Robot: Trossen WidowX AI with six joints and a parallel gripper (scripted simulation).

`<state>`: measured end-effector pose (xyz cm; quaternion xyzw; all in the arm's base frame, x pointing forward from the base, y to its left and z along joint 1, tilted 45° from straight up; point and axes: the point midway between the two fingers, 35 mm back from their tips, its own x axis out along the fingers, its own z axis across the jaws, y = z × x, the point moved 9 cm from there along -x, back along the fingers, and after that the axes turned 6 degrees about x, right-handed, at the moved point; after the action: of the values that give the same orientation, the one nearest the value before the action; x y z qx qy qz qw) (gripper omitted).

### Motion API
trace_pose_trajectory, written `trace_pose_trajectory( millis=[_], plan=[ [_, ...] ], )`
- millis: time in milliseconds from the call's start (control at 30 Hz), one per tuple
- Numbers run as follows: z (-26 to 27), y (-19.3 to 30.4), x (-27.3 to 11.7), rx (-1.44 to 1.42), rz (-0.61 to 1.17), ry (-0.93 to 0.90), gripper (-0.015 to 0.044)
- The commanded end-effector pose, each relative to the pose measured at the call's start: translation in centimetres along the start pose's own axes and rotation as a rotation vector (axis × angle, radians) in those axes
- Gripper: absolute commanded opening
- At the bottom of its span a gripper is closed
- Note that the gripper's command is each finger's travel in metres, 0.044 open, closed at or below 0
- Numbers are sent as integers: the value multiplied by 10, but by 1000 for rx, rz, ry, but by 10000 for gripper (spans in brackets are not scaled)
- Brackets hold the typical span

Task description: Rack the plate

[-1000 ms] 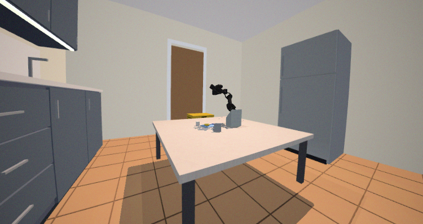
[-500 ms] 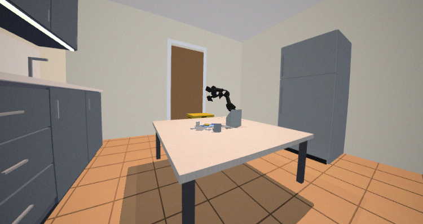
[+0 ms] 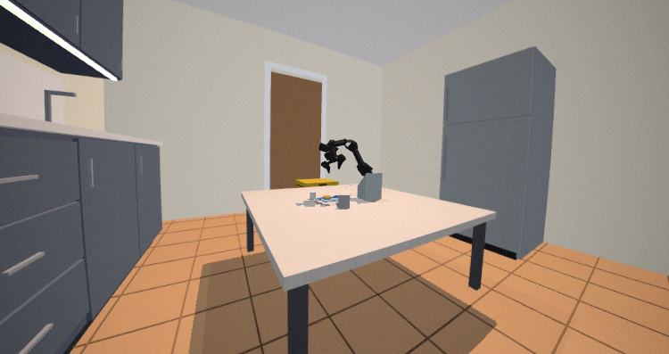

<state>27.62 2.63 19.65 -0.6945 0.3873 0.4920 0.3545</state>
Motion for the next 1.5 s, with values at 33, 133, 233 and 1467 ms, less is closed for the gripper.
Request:
trace_pose_trajectory(
  millis=[33, 133, 233, 1467],
  plan=[
    [-14, -6, 20, 103, 68, 99, 400],
    [-22, -8, 34, 166, 114, 165, 400],
    [-30, -9, 49, 227, 158, 232, 400],
    [-73, 16, 137, 463, 321, 556, 400]
  ],
)
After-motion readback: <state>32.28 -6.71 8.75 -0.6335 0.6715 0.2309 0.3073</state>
